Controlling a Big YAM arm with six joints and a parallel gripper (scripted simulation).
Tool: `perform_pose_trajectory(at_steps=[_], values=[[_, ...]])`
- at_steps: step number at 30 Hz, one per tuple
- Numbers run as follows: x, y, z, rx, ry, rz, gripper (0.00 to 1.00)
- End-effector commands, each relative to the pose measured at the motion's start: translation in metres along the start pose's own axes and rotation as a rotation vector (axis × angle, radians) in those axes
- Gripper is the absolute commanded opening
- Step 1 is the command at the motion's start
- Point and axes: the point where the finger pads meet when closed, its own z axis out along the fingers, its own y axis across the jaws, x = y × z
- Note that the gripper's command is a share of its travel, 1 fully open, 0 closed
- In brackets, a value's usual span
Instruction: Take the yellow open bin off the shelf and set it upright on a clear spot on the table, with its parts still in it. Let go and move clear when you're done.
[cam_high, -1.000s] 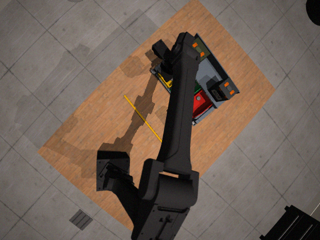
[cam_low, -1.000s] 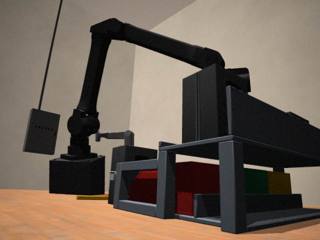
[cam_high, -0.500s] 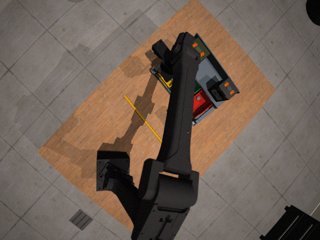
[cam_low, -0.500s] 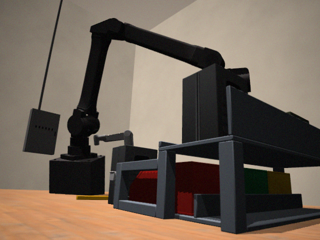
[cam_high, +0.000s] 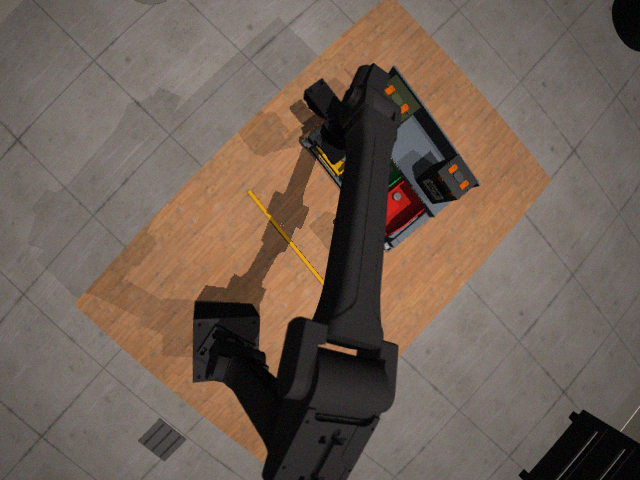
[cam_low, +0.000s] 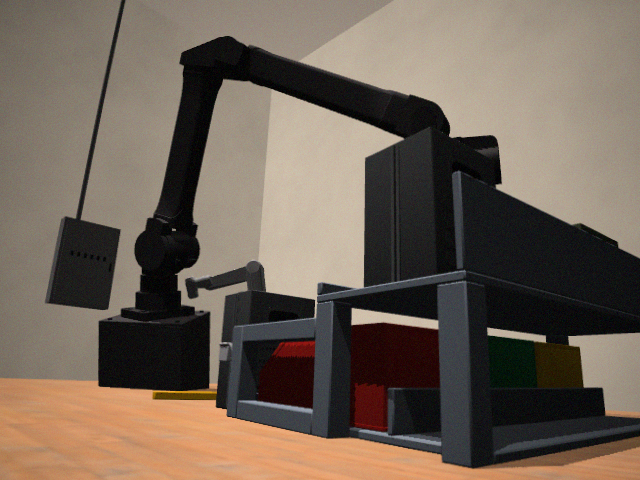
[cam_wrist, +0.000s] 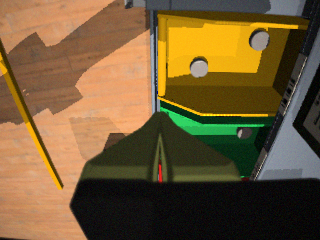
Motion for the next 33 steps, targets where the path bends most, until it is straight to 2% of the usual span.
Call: perform_pose_trajectory(at_steps=[1, 14, 15, 16, 19, 22, 23, 25, 26, 28, 31, 33], values=[[0.0, -0.023, -0.014, 0.03, -0.013, 0.005, 0.0], [0.0, -0.023, -0.012, 0.026, -0.011, 0.005, 0.0], [-0.002, -0.027, -0.006, 0.04, -0.018, 0.011, 0.0], [0.003, -0.01, 0.013, 0.006, -0.001, 0.002, 0.0], [0.005, -0.004, 0.041, -0.005, 0.004, -0.001, 0.0], [0.005, -0.003, 0.05, -0.005, 0.003, -0.001, 0.0], [0.005, -0.003, 0.05, -0.005, 0.003, -0.001, 0.9], [-0.002, 0.0, 0.048, -0.002, 0.0, -0.016, 0.9], [-0.004, -0.008, 0.023, 0.041, -0.022, -0.011, 0.9], [-0.007, -0.016, 0.017, 0.057, -0.031, -0.007, 0.9], [-0.004, -0.017, 0.018, 0.057, -0.03, -0.003, 0.9], [-0.007, -0.01, 0.04, 0.019, -0.011, -0.013, 0.9]])
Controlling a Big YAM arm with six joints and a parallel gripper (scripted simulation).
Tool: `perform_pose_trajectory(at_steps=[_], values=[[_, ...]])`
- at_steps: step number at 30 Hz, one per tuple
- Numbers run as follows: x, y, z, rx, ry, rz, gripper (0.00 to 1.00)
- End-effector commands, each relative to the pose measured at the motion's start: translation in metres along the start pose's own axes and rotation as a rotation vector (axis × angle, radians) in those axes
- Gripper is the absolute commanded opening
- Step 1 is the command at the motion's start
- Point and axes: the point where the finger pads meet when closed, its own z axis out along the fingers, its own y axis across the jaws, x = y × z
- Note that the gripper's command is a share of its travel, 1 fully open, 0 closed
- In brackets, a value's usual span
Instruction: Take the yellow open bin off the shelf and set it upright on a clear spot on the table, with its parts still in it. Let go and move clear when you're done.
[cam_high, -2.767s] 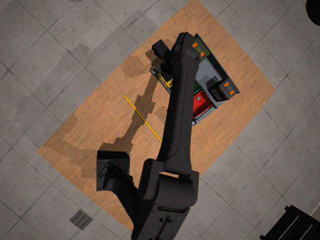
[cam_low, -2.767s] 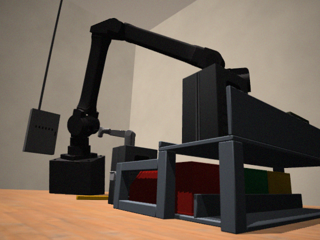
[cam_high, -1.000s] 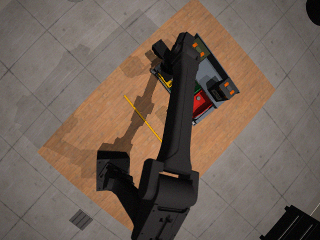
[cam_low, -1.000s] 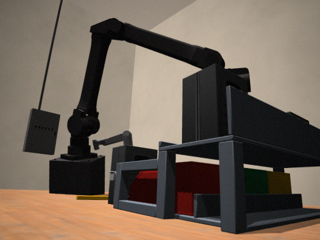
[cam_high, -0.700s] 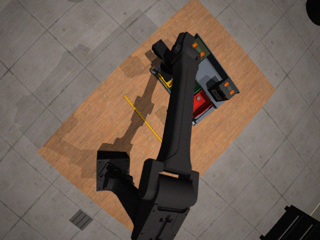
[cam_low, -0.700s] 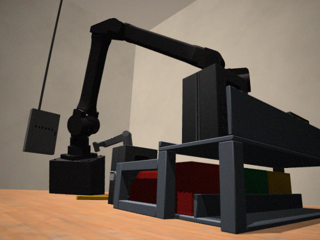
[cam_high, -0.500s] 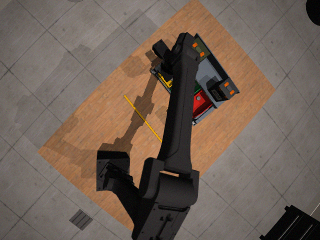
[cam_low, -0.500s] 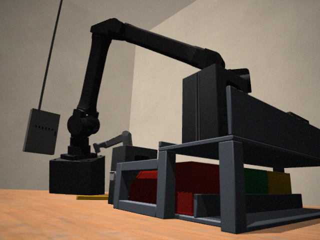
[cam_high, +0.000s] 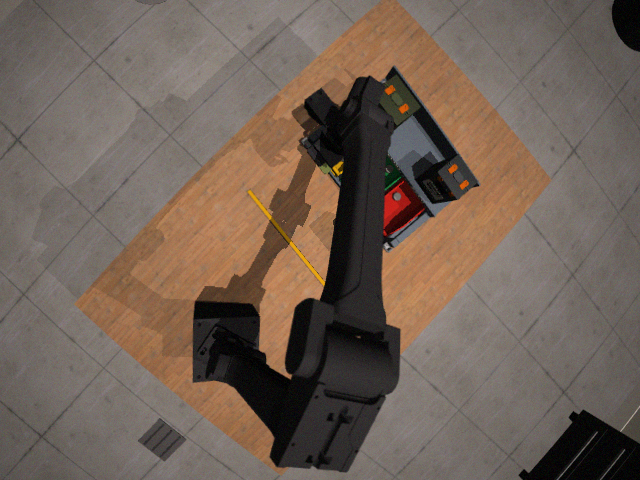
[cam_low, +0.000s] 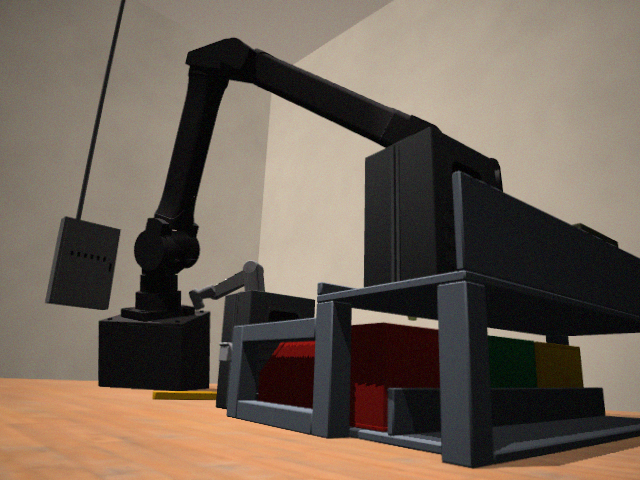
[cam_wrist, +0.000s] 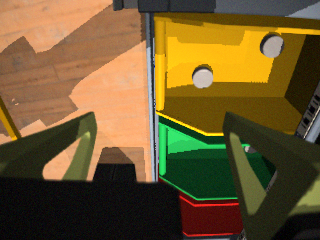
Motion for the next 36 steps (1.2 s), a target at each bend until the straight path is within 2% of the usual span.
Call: perform_pose_trajectory(at_steps=[1, 5, 25, 31, 36], values=[[-0.01, -0.008, 0.002, 0.015, -0.011, -0.019, 0.9], [-0.008, -0.011, -0.01, 0.032, -0.02, -0.014, 0.9], [-0.008, -0.01, -0.008, 0.028, -0.018, -0.015, 0.9], [-0.008, -0.009, -0.003, 0.024, -0.016, -0.015, 0.9], [-0.003, -0.001, 0.013, -0.003, -0.001, -0.017, 0.9]])
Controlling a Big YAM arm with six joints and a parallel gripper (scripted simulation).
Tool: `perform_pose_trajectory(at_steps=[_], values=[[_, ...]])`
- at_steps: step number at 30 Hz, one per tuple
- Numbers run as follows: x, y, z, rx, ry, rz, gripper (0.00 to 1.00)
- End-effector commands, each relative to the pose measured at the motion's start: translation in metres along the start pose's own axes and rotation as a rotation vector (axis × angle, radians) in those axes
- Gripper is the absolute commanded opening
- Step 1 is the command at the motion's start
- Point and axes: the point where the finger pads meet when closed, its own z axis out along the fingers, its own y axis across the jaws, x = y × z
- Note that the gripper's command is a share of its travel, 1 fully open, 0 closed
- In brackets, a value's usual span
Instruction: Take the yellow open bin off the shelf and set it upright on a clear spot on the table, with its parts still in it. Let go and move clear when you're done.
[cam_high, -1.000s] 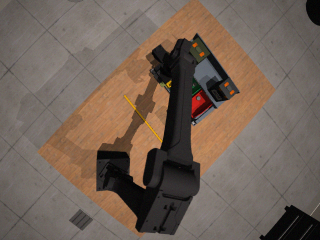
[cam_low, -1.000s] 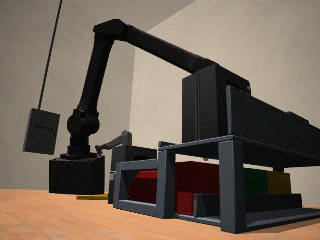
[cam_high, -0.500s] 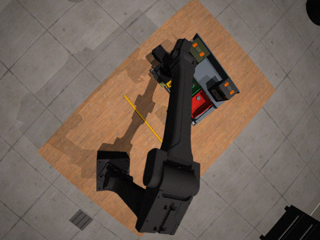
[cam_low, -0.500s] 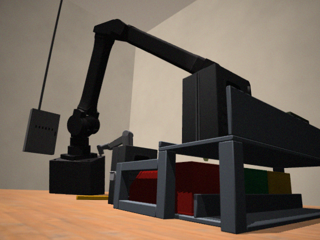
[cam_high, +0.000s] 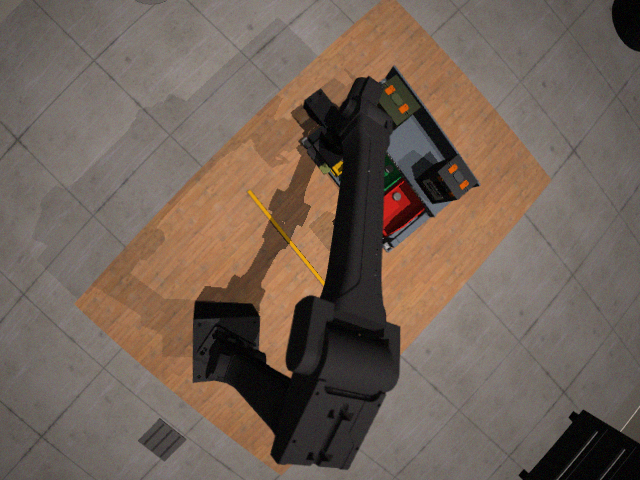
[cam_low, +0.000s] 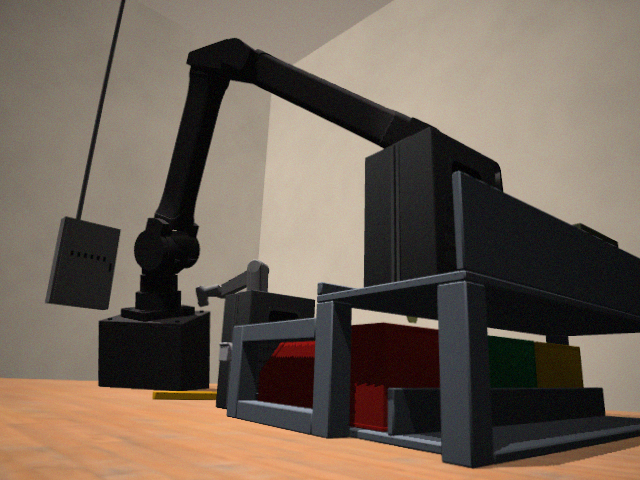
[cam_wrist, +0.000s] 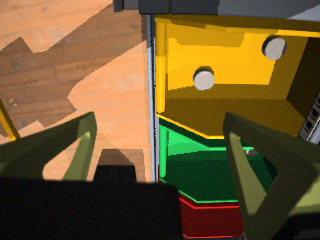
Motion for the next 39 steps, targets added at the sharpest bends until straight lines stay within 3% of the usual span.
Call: perform_pose_trajectory(at_steps=[1, 13, 27, 29, 30, 32, 39], values=[[-0.001, 0.0, 0.011, -0.004, -0.001, -0.013, 0.9], [0.001, -0.001, 0.026, -0.003, -0.002, -0.008, 0.9], [0.003, -0.001, 0.057, -0.006, 0.0, -0.005, 0.9], [0.003, -0.001, 0.057, -0.006, 0.0, -0.005, 0.9], [-0.001, -0.004, 0.046, 0.015, -0.011, -0.009, 0.9], [0.001, -0.001, 0.062, -0.006, -0.001, -0.008, 0.9], [0.003, -0.001, 0.072, -0.007, 0.0, -0.005, 0.9]])
